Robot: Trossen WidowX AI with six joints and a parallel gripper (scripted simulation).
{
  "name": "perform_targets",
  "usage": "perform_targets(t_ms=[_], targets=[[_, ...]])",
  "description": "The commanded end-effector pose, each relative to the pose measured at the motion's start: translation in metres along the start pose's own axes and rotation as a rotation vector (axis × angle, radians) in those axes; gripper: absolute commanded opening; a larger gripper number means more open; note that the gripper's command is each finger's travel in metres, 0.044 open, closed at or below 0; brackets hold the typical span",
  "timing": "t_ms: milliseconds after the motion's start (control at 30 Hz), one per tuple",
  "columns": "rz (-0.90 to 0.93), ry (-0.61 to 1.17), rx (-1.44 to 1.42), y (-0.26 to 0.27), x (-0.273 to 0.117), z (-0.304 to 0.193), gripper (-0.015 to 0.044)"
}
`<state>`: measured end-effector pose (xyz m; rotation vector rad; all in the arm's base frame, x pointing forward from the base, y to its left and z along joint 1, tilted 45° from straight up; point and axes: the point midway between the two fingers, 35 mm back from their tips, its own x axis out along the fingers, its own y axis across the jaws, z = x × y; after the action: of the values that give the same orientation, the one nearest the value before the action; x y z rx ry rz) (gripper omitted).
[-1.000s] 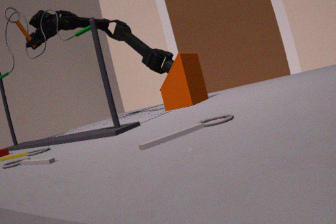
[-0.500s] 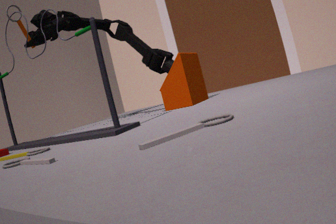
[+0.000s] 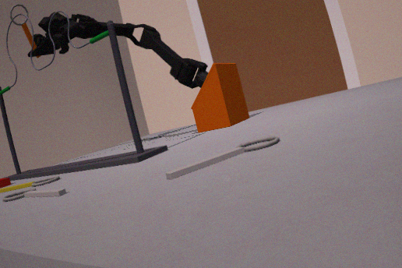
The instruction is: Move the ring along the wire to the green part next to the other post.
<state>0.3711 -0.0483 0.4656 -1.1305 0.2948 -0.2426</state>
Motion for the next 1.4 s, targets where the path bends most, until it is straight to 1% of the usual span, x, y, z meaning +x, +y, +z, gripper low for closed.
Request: perform_targets(t_ms=[0, 1367], targets=[[-0.027, -0.006, -0.047, -0.002, -0.001, 0.000, -0.0150], [-0.275, -0.067, -0.491, -0.018, -0.001, 0.004, -0.0150]])
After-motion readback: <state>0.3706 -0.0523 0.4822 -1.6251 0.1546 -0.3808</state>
